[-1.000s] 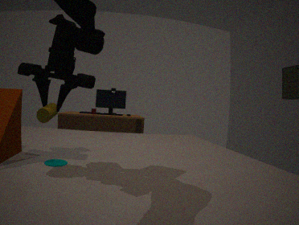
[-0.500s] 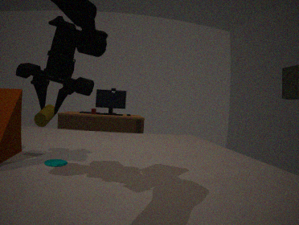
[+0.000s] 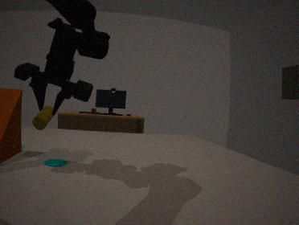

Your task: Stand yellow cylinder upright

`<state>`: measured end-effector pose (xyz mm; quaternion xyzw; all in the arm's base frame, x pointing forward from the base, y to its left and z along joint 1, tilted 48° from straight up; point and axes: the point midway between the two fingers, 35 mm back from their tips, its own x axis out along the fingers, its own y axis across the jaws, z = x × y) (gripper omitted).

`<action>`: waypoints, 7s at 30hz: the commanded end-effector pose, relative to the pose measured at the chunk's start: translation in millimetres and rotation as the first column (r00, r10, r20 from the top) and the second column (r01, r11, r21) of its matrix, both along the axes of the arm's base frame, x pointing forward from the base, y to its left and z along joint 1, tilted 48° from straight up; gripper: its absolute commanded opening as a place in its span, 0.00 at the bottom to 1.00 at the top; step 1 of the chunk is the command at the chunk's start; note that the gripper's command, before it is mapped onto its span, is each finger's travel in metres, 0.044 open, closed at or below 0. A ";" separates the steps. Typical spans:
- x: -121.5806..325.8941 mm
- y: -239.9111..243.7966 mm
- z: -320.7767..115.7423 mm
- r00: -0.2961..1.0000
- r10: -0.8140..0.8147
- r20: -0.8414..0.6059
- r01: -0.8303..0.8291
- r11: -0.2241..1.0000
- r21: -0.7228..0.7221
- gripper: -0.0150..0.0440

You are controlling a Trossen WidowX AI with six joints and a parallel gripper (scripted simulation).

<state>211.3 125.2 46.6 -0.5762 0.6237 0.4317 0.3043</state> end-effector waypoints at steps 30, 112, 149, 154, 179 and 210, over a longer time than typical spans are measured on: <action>-5.2 -5.3 -2.4 0.995 -0.040 -0.094 0.061 0.971 0.232 0.43; 5.3 -5.5 14.1 0.998 -0.010 -0.057 0.050 0.646 0.762 0.43; 15.8 -9.2 32.9 0.996 -0.011 0.094 -0.080 0.429 0.900 0.43; 16.3 -9.5 33.8 0.995 -0.012 0.101 -0.087 0.420 0.903 0.43; 28.6 -47.4 -1.8 0.995 -0.012 0.102 -0.087 0.428 0.900 0.43; 32.6 -86.2 -40.4 0.994 -0.018 0.111 -0.093 0.427 0.899 0.61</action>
